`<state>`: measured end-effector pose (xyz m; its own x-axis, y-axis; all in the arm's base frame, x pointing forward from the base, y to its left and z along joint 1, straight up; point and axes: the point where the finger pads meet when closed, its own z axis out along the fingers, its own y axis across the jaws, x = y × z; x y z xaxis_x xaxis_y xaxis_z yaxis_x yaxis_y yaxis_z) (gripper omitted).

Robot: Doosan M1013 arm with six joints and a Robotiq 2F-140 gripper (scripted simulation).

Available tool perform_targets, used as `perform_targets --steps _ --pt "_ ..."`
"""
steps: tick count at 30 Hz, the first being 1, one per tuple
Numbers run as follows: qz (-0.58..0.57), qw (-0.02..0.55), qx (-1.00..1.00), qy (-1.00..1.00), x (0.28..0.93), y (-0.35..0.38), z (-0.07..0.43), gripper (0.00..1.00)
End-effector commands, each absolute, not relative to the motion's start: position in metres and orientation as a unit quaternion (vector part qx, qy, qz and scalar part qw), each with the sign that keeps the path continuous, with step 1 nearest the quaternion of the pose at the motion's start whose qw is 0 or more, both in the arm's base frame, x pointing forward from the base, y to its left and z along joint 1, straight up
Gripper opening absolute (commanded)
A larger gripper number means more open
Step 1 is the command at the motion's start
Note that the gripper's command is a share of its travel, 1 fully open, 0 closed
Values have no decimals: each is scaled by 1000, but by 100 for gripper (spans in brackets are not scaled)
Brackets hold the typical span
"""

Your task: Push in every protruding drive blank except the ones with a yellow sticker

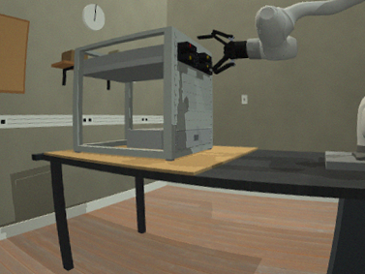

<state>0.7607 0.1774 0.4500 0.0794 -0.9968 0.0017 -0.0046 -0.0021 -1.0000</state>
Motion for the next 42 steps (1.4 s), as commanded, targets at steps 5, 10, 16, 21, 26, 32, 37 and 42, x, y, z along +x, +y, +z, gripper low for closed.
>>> perform_targets --steps 5,10,16,21,26,32,37,42 --pt "-479 518 -521 480 761 177 451 100" --pt "-479 518 -521 480 761 177 451 100" --pt "-479 518 -521 480 761 177 451 100" --pt "-479 518 -521 480 761 177 451 100" --pt "-479 518 -521 480 761 177 451 10" --pt "-479 518 -521 480 761 177 451 10" --pt "-479 518 -521 480 761 177 451 10" --pt "-479 518 -521 480 761 177 451 10"
